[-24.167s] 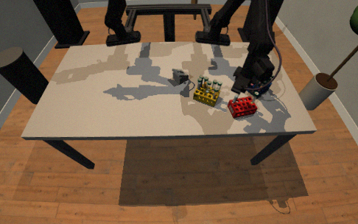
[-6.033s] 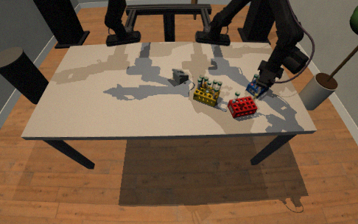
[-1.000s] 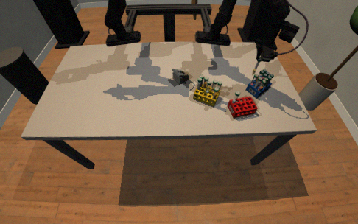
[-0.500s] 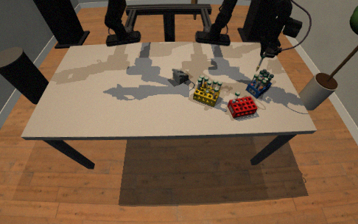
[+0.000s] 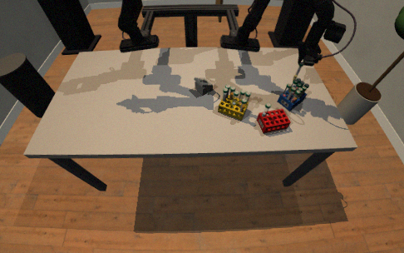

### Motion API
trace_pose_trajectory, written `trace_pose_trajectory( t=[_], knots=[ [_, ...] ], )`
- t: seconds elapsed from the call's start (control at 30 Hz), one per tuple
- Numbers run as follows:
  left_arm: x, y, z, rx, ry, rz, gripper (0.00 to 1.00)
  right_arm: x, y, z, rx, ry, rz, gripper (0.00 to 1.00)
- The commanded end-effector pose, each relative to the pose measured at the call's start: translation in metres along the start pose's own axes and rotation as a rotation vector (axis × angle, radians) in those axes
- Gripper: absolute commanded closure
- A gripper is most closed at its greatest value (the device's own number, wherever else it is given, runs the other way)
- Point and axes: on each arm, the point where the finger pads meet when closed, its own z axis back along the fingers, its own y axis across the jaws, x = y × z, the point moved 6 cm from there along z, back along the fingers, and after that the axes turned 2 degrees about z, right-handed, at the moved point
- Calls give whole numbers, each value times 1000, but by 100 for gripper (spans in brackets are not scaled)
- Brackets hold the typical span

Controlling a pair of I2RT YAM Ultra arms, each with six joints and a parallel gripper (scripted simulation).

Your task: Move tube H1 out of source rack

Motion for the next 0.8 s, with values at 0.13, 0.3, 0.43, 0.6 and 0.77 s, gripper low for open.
trace_pose_trajectory(
  t=[0.13,0.3,0.43,0.6,0.77],
  knots=[
    [14,12,8,-1,-24,0,100,19,-7,11,-24,-28,-11,100],
    [20,17,8,-1,-25,0,100,19,-7,11,-24,-28,-11,100],
    [25,22,9,0,-25,0,100,19,-7,11,-24,-28,-11,100],
    [28,25,9,0,-25,0,100,19,-7,11,-24,-28,-11,100],
    [23,24,10,13,-19,2,100,19,-7,11,-24,-28,-11,100]
  ],
)
